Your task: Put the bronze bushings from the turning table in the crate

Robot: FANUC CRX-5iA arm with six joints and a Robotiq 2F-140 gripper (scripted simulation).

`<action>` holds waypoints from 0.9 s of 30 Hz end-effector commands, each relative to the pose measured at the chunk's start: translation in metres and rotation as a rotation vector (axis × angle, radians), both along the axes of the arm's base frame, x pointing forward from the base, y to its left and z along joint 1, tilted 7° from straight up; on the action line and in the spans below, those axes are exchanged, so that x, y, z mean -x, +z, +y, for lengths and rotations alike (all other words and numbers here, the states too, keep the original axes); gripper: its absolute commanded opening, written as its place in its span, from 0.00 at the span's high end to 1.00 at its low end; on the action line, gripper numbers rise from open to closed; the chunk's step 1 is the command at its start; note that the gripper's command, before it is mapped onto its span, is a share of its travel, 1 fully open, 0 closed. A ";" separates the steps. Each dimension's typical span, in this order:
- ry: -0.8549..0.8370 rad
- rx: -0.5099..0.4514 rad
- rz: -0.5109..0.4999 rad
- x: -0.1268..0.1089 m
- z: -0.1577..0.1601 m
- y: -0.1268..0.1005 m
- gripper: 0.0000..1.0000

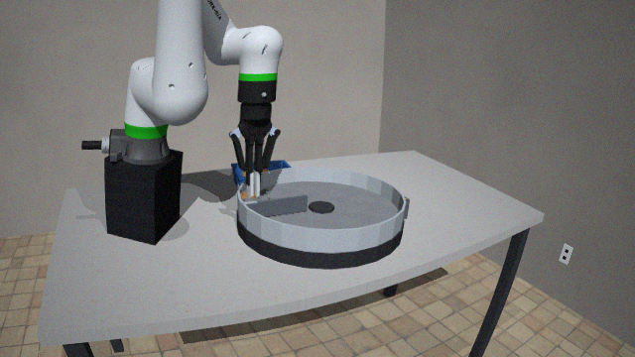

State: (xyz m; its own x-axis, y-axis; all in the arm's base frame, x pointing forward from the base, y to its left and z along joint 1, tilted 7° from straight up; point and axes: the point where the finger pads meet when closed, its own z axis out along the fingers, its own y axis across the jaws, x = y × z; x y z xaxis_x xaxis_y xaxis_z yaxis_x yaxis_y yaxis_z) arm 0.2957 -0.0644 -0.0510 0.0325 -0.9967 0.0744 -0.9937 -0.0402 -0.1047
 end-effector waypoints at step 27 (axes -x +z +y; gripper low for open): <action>0.000 0.000 0.000 0.000 0.000 0.003 1.00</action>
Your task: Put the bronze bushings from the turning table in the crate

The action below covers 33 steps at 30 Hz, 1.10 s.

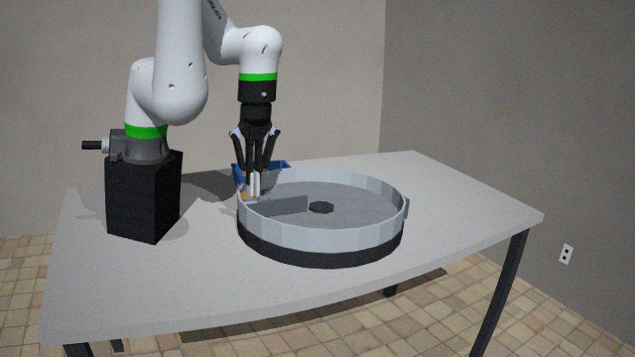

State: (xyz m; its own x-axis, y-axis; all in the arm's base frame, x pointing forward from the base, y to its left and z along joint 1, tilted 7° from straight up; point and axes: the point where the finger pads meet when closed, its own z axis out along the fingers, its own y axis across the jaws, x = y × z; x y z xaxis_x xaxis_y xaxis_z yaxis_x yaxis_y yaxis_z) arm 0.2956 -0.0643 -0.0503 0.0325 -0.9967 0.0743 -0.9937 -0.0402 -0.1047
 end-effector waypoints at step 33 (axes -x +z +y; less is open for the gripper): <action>0.000 0.000 0.000 0.008 0.005 0.072 1.00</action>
